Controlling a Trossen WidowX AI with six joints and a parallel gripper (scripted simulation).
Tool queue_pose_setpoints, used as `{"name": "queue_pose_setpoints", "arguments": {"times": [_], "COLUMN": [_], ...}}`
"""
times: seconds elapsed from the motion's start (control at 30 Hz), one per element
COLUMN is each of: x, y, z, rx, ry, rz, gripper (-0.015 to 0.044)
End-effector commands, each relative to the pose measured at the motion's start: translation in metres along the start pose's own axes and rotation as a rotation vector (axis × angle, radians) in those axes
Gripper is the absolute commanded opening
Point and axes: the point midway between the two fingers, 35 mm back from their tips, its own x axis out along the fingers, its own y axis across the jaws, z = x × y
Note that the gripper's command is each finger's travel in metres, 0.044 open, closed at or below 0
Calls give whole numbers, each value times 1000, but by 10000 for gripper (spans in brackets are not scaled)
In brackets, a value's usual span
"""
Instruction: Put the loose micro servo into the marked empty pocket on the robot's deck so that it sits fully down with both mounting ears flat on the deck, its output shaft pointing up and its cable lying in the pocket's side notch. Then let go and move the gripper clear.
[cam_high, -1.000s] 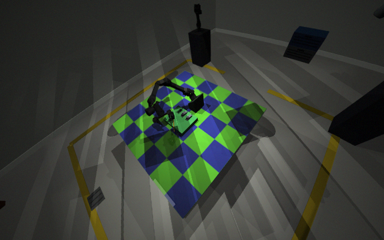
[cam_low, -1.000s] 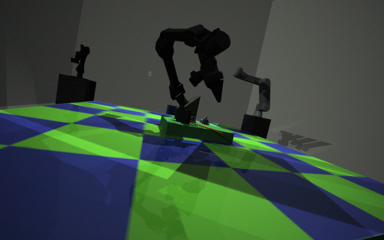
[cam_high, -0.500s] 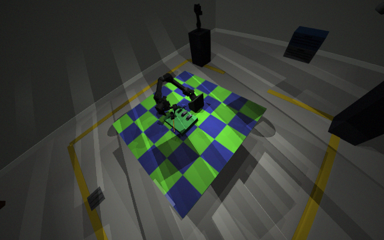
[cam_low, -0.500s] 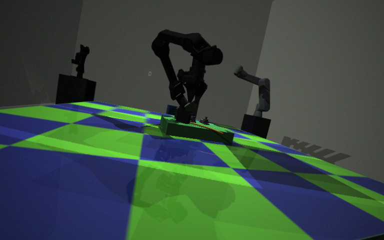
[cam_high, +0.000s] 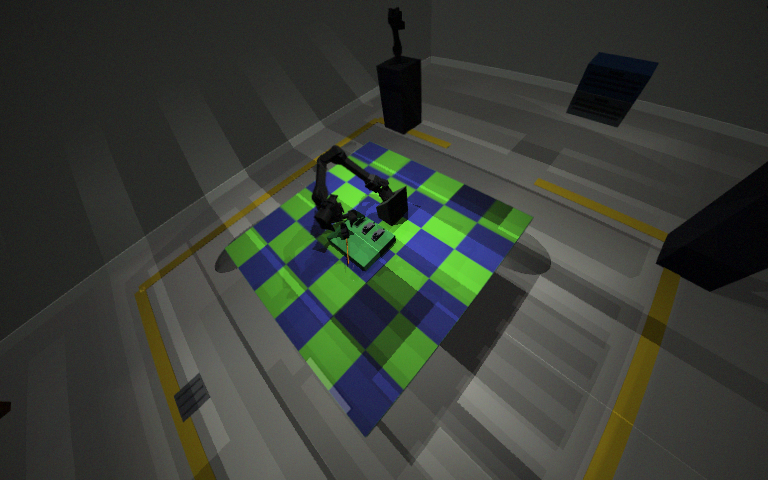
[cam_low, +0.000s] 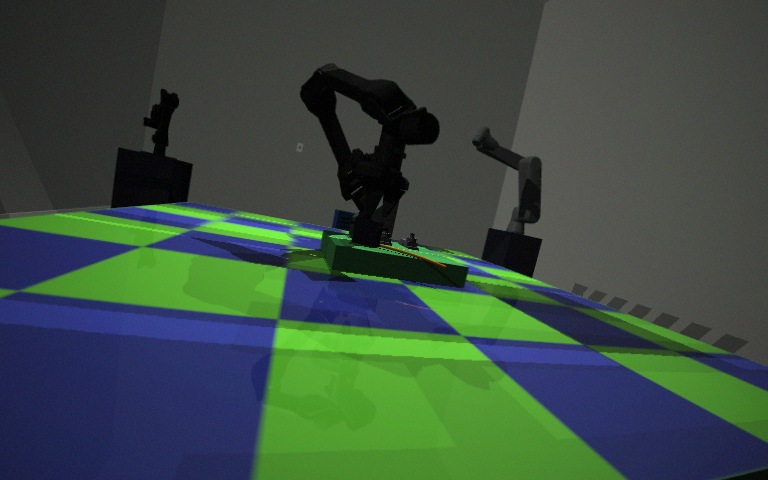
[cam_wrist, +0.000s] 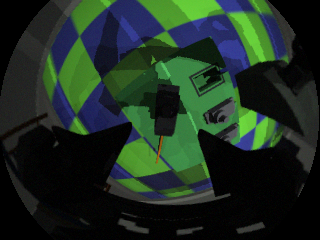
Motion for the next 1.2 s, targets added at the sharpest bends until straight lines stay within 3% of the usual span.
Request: {"name": "queue_pose_setpoints", "arguments": {"times": [0.0,0.47,0.87,1.03,1.17], "x": [3,21,21,21,13], "y": [0,0,0,0,0], "z": [-1,-1,-1,-1,-1], "rx": [-6,-6,-6,-6,-6], "ry": [2,1,1,1,2], "rz": [8,9,9,9,9], "gripper": [440,440,125,92,0]}}
